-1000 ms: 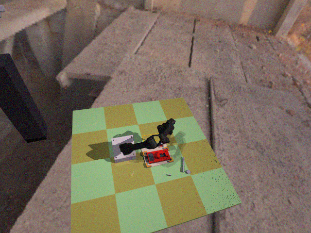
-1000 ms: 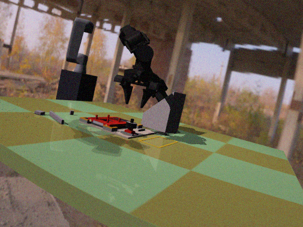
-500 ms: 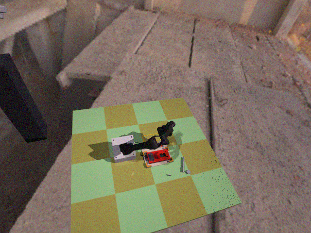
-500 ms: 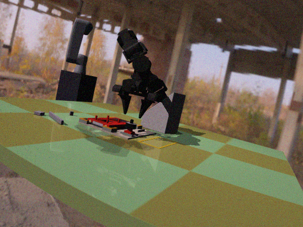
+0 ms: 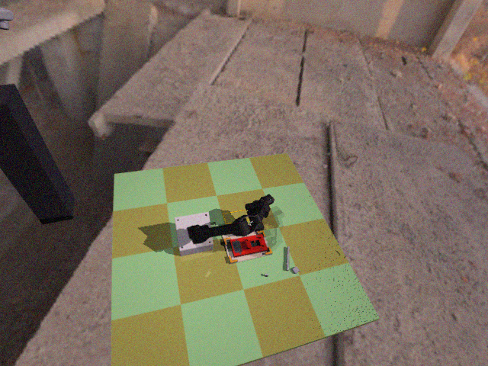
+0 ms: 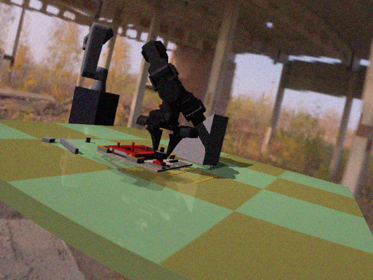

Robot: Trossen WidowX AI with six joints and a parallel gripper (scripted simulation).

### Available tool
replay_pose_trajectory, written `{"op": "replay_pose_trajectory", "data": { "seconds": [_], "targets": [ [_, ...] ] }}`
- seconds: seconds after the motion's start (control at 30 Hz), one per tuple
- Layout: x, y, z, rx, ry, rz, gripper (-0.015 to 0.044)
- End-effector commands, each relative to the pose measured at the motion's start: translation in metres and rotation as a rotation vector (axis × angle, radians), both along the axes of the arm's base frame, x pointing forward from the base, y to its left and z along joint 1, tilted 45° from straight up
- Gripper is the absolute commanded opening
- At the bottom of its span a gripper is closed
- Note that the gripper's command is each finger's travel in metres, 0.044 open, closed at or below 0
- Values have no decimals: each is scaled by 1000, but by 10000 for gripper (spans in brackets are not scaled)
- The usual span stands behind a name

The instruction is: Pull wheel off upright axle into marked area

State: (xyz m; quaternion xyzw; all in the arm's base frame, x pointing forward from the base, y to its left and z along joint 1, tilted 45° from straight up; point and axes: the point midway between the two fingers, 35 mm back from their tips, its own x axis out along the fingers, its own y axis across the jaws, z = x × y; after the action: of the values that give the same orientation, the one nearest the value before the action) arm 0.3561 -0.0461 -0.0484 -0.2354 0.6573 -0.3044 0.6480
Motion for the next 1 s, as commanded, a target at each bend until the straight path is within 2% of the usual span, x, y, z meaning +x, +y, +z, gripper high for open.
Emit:
{"op": "replay_pose_trajectory", "data": {
  "seconds": [0.0, 0.07, 0.23, 0.27, 0.97],
  "targets": [
    [0, 0, 0, 1, -2, -2, 155],
    [0, 0, 0, 1, -2, -2, 142],
    [0, 1, 1, 1, -2, -2, 10],
    [0, 1, 1, 1, -2, -2, 0],
    [1, 6, 6, 1, -3, 1, 0]
  ]
}}
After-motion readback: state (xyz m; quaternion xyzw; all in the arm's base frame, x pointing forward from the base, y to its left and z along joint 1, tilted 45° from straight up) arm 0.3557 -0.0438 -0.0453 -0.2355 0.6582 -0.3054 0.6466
